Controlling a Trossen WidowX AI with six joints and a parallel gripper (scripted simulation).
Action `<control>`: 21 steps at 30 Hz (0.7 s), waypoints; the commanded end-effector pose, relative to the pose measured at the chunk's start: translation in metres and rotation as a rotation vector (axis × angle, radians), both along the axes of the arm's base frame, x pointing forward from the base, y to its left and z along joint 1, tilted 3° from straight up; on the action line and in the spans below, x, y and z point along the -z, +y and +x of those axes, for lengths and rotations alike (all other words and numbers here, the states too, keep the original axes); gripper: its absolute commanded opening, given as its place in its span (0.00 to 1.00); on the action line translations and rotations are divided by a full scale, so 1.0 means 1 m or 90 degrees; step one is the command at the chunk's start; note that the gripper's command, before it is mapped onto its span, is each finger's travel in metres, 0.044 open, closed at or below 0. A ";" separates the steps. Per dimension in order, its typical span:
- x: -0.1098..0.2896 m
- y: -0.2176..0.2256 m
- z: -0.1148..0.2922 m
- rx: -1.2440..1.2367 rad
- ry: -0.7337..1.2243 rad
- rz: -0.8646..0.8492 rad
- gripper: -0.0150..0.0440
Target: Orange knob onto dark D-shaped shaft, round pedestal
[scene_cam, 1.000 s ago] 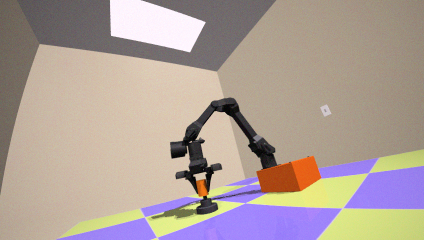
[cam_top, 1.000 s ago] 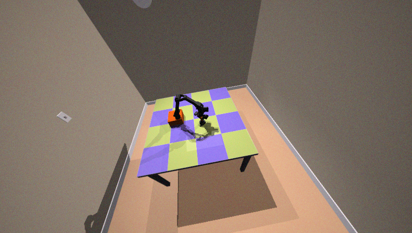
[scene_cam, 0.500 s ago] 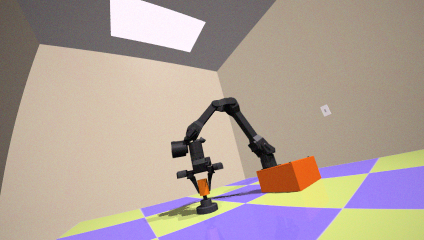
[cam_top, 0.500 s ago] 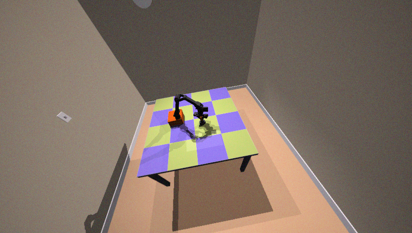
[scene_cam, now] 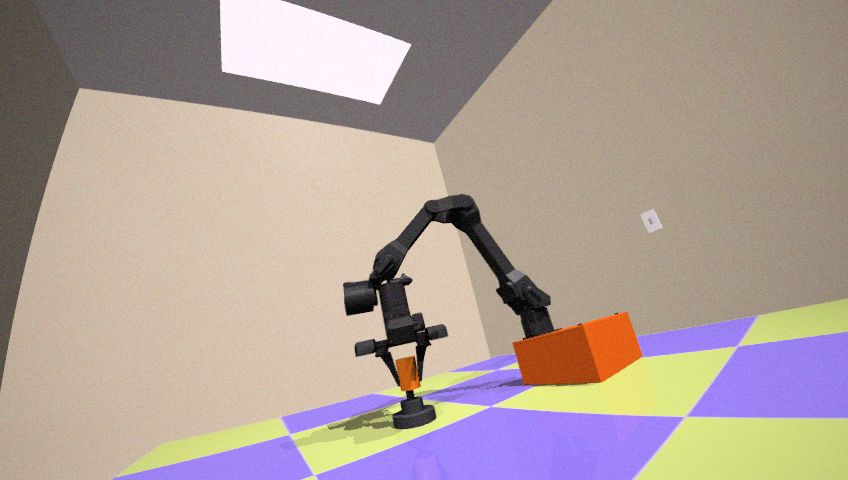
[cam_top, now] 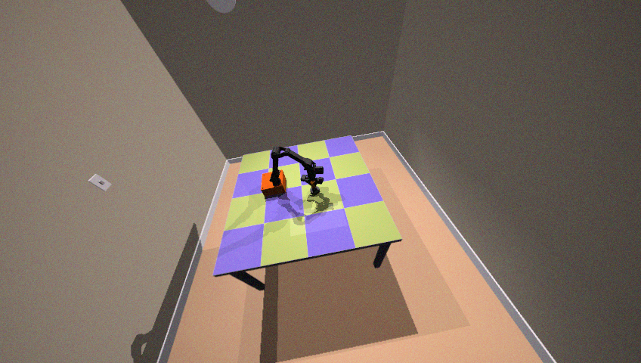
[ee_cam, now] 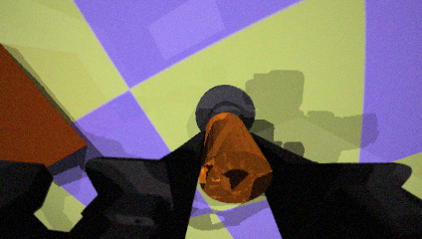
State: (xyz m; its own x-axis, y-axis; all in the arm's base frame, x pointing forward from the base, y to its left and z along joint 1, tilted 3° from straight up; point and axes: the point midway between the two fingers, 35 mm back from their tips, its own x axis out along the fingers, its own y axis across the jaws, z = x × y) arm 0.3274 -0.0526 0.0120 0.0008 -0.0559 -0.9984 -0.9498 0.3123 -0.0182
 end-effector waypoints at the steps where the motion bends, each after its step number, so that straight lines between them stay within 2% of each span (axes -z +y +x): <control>1: 0.000 -0.001 0.004 -0.003 -0.004 -0.002 0.25; 21: 0.000 -0.002 0.009 -0.003 -0.004 -0.002 0.25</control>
